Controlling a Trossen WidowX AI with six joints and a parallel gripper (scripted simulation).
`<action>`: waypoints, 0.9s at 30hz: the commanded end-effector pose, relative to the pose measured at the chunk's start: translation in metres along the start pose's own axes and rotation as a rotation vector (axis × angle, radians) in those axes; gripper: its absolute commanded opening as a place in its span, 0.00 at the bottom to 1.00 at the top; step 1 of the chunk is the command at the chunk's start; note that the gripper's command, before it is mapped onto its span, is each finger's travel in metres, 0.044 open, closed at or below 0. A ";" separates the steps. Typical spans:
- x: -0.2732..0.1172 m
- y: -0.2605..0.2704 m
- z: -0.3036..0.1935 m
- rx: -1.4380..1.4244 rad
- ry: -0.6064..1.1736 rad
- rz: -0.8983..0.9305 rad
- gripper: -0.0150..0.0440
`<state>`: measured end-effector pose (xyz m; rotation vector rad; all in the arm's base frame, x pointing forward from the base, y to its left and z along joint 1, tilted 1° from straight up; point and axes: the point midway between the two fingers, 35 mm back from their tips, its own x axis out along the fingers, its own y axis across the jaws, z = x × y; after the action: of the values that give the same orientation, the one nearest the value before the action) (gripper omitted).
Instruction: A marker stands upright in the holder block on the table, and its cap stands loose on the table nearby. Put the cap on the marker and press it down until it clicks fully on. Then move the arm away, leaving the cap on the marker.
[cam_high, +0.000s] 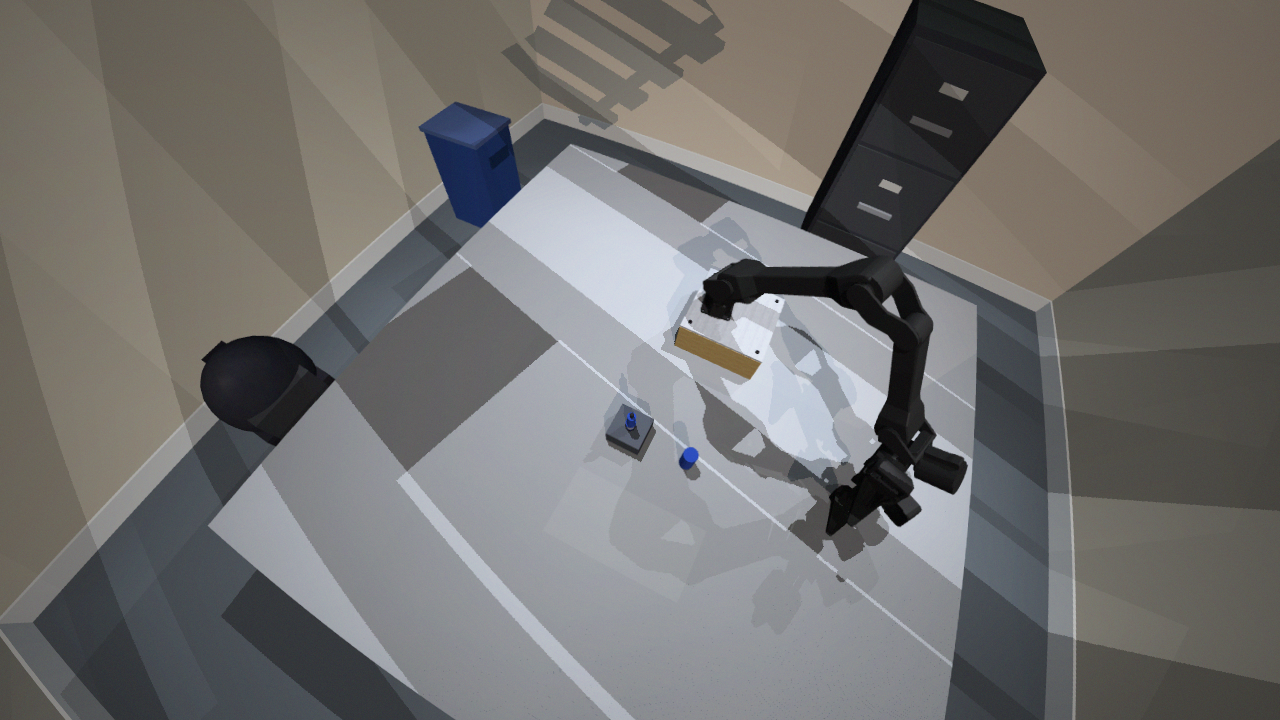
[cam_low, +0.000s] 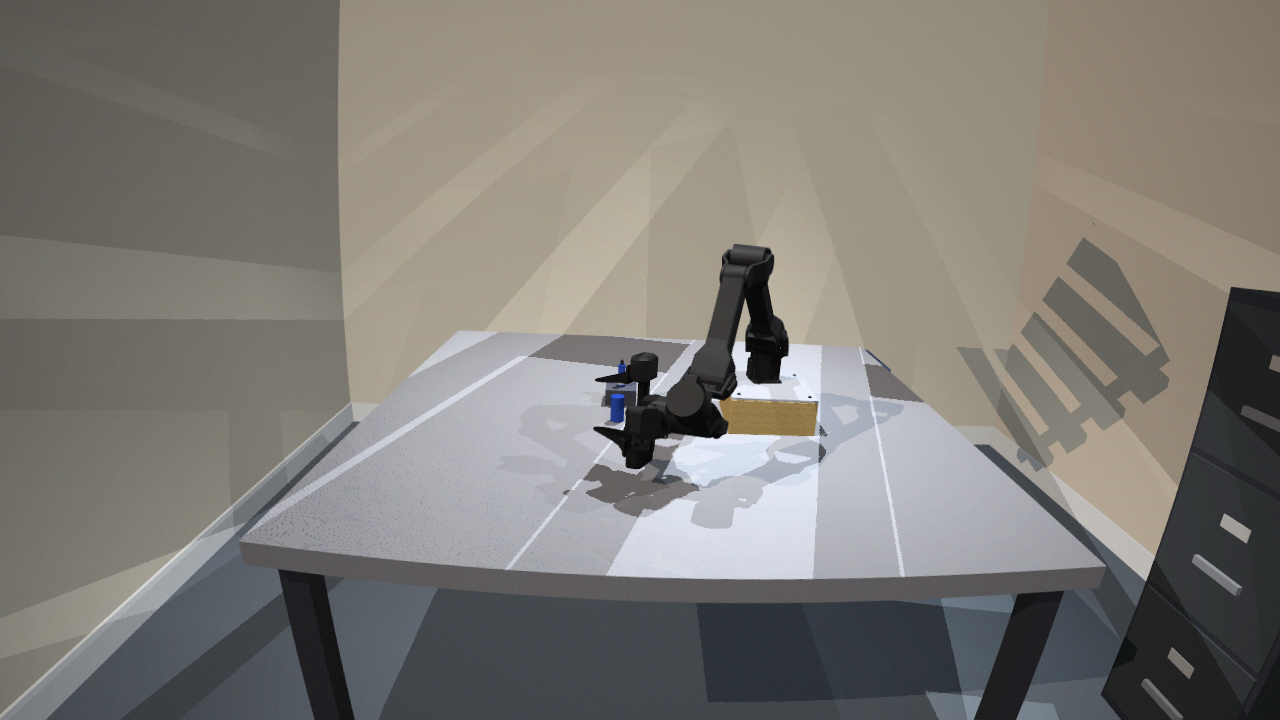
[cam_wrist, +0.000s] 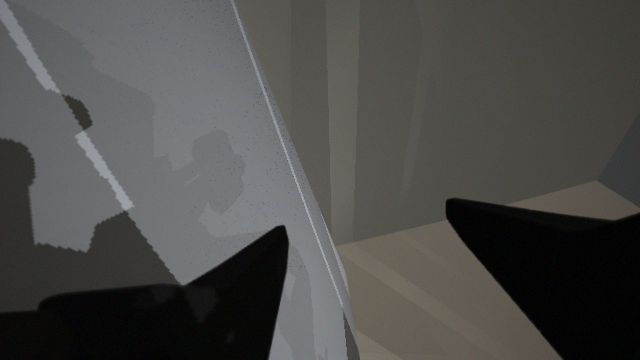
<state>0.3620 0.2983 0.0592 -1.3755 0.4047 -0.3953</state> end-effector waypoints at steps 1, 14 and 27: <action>0.001 0.000 0.000 -0.003 0.000 0.005 0.89; 0.125 -0.011 -0.118 -0.167 0.142 0.806 0.67; 0.099 -0.060 -0.241 0.107 0.296 1.486 0.67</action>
<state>0.3423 0.0366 0.0717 -0.7057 1.4365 0.5517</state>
